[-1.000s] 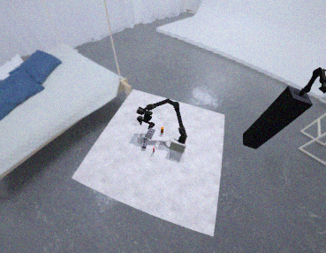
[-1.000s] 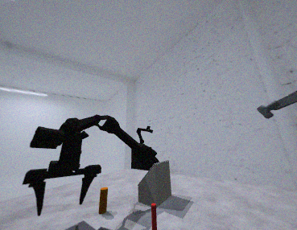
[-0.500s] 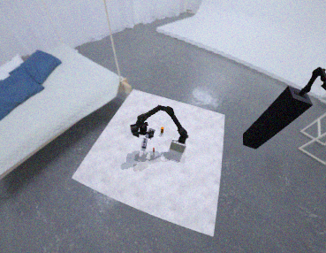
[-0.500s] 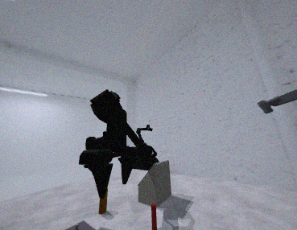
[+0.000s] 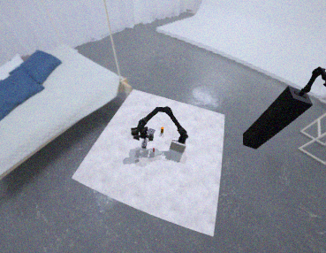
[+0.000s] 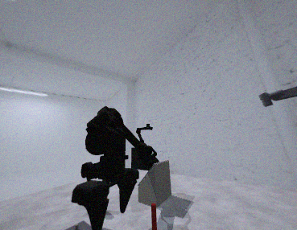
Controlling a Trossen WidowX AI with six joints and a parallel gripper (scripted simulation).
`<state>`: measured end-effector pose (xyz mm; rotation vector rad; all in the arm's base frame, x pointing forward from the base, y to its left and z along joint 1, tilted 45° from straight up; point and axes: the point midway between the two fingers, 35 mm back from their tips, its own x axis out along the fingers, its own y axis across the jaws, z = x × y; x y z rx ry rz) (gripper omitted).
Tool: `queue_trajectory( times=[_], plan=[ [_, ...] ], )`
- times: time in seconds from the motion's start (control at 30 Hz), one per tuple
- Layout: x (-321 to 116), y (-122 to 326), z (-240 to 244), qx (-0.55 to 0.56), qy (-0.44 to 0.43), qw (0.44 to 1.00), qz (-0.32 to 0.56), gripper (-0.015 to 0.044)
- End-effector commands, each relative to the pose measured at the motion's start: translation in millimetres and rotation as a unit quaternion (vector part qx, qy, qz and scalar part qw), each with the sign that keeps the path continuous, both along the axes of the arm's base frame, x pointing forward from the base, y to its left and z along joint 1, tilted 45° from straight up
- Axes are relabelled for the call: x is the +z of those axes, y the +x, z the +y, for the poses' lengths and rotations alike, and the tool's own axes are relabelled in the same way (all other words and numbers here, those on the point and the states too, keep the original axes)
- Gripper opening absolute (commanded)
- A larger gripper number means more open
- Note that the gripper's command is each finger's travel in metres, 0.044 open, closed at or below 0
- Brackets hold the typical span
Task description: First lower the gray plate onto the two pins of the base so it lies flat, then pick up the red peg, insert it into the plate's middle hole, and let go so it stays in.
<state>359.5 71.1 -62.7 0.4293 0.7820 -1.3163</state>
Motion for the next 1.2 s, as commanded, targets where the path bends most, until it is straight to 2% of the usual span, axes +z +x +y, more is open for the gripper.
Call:
queue_trajectory(
  times=[0.0,1.17],
  plan=[
    [-6.9,-1.8,-8.7,0.001,-0.004,1.0,0.003,0.044],
    [-43.6,0.9,-45.8,0.001,-0.005,1.0,0.003,0.044]
  ],
)
